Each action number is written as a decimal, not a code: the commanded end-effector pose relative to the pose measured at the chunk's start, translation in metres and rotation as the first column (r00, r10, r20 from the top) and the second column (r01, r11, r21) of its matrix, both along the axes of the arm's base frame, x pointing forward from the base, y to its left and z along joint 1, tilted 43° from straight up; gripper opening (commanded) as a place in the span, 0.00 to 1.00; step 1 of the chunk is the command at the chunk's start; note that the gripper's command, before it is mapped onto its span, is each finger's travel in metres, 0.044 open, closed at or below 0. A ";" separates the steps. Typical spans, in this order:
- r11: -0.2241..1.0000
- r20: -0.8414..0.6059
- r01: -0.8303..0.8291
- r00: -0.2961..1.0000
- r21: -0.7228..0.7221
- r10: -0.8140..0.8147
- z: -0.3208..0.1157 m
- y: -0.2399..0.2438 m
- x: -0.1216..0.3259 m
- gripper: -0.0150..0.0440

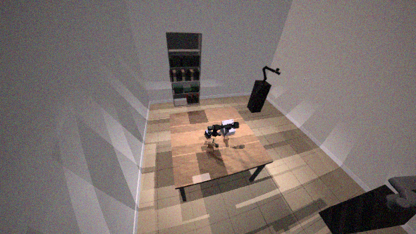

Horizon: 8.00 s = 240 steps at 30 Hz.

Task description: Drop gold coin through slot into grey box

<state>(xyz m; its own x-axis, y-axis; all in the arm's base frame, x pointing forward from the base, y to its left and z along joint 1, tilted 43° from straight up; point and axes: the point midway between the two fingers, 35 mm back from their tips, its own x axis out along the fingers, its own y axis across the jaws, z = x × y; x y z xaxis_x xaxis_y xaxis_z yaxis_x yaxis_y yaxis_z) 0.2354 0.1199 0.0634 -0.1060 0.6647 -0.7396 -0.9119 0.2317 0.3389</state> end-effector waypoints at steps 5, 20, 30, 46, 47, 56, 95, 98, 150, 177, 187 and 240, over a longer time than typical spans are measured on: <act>1.000 -0.006 0.004 1.000 0.001 -0.004 -0.010 0.008 0.000 0.53; 1.000 -0.006 0.004 1.000 0.000 -0.004 -0.028 0.024 -0.001 0.53; 1.000 -0.006 0.004 1.000 0.002 -0.004 -0.040 0.035 -0.004 0.53; 1.000 -0.008 0.005 1.000 0.006 -0.005 -0.054 0.049 -0.008 0.48; 1.000 -0.008 0.005 1.000 0.006 -0.005 -0.054 0.049 -0.008 0.44; 1.000 -0.008 0.005 1.000 0.006 -0.005 -0.054 0.049 -0.008 0.25; 1.000 -0.006 0.005 1.000 -0.001 -0.005 0.005 -0.006 0.004 0.25; 1.000 -0.007 0.005 1.000 0.000 -0.005 0.011 -0.011 0.004 0.25; 0.837 0.490 -0.543 0.711 -0.074 0.504 -0.007 -0.041 0.021 0.25; 0.840 0.490 -0.538 0.715 -0.071 0.499 -0.049 -0.082 0.053 0.25; 0.837 0.492 -0.543 0.710 -0.072 0.504 -0.066 -0.098 0.061 0.25; 0.840 0.492 -0.539 0.715 -0.066 0.498 -0.073 -0.091 0.060 0.25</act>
<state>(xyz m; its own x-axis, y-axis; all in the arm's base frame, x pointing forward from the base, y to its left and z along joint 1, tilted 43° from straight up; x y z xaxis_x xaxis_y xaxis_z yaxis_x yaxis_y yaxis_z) 0.2954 0.0268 -0.0083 -0.1050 0.6638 -0.7405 -0.9254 -0.3378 -0.1716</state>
